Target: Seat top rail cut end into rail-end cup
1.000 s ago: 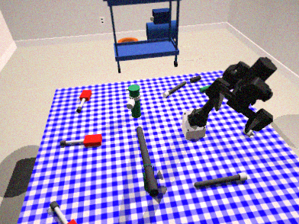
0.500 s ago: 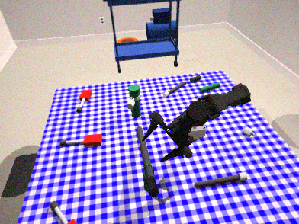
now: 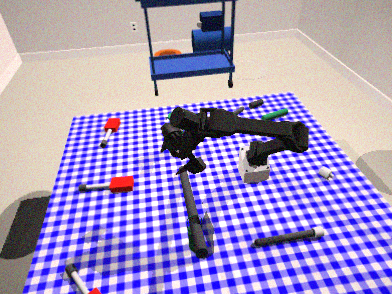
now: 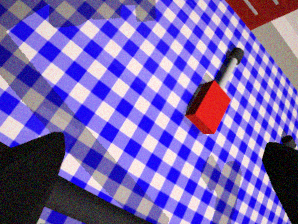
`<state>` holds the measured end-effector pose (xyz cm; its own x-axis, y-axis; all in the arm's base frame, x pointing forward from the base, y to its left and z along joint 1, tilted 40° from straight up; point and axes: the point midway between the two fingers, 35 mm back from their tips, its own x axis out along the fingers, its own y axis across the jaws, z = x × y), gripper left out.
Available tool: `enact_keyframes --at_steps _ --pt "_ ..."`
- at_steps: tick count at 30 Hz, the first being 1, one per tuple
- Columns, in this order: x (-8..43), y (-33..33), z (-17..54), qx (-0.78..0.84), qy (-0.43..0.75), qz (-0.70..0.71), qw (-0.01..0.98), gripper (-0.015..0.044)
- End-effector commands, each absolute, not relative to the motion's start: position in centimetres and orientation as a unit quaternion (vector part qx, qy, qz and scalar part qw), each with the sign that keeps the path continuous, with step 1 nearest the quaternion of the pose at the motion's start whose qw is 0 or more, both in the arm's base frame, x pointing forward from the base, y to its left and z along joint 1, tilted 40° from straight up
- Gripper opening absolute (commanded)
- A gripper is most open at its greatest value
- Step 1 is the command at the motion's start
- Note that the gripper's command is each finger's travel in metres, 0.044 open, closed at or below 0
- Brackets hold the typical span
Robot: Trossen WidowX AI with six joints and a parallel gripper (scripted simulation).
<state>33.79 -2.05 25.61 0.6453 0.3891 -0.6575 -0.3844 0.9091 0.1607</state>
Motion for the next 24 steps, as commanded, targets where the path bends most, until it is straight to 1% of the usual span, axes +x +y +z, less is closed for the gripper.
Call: enact_keyframes --at_steps 1,8,13,17,21,24 --pt "32.4 -5.3 21.3 0.082 0.414 0.208 0.883 0.0440" --pt "28.3 -10.5 15.3 0.267 0.449 0.186 0.832 0.0440" --pt "27.9 -10.9 14.9 0.285 0.448 0.183 0.828 0.0440" --pt "28.4 -12.3 13.5 0.214 0.441 0.204 0.848 0.0440" --pt "29.0 -15.3 10.3 0.058 0.425 0.247 0.869 0.0440" --pt "29.4 -17.7 7.7 -0.073 0.407 0.285 0.865 0.0440"
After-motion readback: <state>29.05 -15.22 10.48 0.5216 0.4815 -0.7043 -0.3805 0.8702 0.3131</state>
